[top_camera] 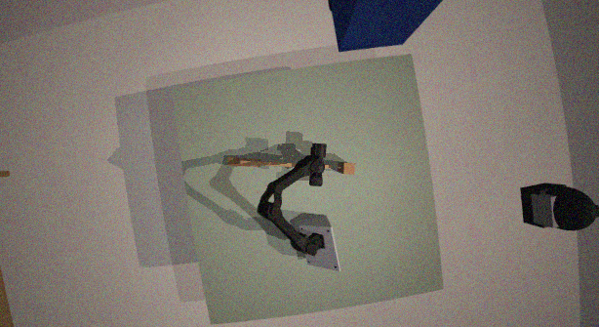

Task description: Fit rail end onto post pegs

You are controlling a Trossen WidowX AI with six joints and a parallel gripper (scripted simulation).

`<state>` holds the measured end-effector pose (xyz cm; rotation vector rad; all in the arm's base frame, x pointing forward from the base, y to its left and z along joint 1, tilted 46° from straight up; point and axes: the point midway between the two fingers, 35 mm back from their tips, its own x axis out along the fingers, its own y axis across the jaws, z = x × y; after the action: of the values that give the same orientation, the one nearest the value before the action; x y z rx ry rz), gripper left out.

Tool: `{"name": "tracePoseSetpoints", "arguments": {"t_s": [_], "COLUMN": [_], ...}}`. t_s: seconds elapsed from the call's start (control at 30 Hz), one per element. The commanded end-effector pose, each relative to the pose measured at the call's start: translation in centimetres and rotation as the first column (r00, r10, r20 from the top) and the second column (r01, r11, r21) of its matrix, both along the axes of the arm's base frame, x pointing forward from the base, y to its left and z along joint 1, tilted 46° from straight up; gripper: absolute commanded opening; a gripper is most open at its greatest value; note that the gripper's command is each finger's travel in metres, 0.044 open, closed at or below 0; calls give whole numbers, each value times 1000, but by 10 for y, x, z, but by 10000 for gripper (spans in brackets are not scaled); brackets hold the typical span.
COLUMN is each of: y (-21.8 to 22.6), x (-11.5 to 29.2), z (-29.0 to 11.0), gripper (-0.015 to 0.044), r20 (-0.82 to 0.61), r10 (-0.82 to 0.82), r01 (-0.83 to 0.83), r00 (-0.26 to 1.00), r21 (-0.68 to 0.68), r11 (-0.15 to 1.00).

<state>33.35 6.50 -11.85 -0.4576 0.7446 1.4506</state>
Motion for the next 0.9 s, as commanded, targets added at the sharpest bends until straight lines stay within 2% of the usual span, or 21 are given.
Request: {"name": "tracePoseSetpoints", "arguments": {"t_s": [0.0, 0.23, 0.47, 0.87], "y": [1, 1, 1, 1], "x": [-1, -1, -1, -1], "z": [-1, -1, -1, -1], "gripper": [230, 46, 0, 0], "r20": [-7, -7, -7, -7], "r10": [-5, -5, -5, -5], "r01": [5, 5, 5, 5], "r00": [1000, 1000, 1000, 1000], "r21": [3, 3, 3, 3], "r11": [1000, 1000, 1000, 1000]}}
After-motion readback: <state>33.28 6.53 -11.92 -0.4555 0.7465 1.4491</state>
